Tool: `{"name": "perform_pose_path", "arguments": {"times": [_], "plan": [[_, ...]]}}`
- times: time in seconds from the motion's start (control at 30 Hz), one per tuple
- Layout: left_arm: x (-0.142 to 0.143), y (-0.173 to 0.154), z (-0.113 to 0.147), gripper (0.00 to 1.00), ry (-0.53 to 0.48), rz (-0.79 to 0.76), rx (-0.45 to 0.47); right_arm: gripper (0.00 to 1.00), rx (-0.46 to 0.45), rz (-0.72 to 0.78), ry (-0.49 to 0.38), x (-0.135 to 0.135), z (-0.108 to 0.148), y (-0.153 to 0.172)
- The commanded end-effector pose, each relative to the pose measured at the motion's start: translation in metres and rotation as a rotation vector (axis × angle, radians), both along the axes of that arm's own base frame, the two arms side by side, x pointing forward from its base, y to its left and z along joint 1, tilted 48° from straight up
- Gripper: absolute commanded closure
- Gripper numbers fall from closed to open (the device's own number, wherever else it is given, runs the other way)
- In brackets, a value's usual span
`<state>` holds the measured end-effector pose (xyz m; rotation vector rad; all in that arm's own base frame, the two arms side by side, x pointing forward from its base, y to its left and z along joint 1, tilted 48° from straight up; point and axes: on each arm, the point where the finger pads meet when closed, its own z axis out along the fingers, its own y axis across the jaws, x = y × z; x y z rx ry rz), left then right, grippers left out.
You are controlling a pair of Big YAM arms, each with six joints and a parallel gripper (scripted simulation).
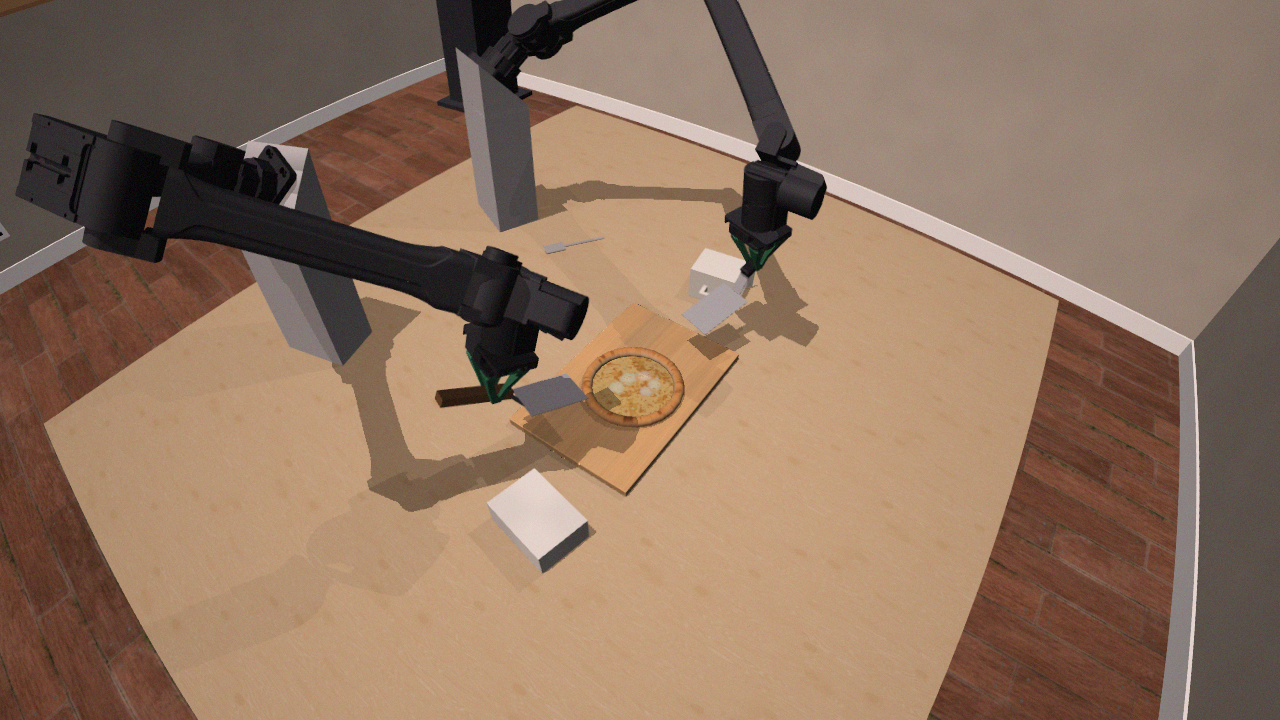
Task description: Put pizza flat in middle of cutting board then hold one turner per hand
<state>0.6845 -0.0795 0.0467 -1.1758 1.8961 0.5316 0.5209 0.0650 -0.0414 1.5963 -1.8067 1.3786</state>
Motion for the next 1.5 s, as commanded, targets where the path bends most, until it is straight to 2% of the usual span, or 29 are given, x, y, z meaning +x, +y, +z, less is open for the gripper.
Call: {"name": "perform_pose_path", "arguments": {"times": [0.0, 0.07, 0.17, 1.47], "plan": [[0.004, -0.018, 0.021, 0.94, -0.032, -0.017, -0.011, 0.94, 0.014, -0.006, -0.03, 0.002, 0.006, 0.003], [0.003, -0.008, 0.008, 0.94, -0.015, -0.003, -0.005, 0.94, 0.016, -0.002, -0.034, 0.005, 0.007, 0.006], [0.004, -0.009, 0.013, 0.94, -0.023, -0.004, -0.007, 0.94, 0.017, -0.001, -0.035, 0.005, 0.008, 0.006], [0.004, -0.009, 0.014, 0.94, -0.023, -0.004, -0.007, 0.94, 0.017, -0.001, -0.035, 0.005, 0.008, 0.006]]}}
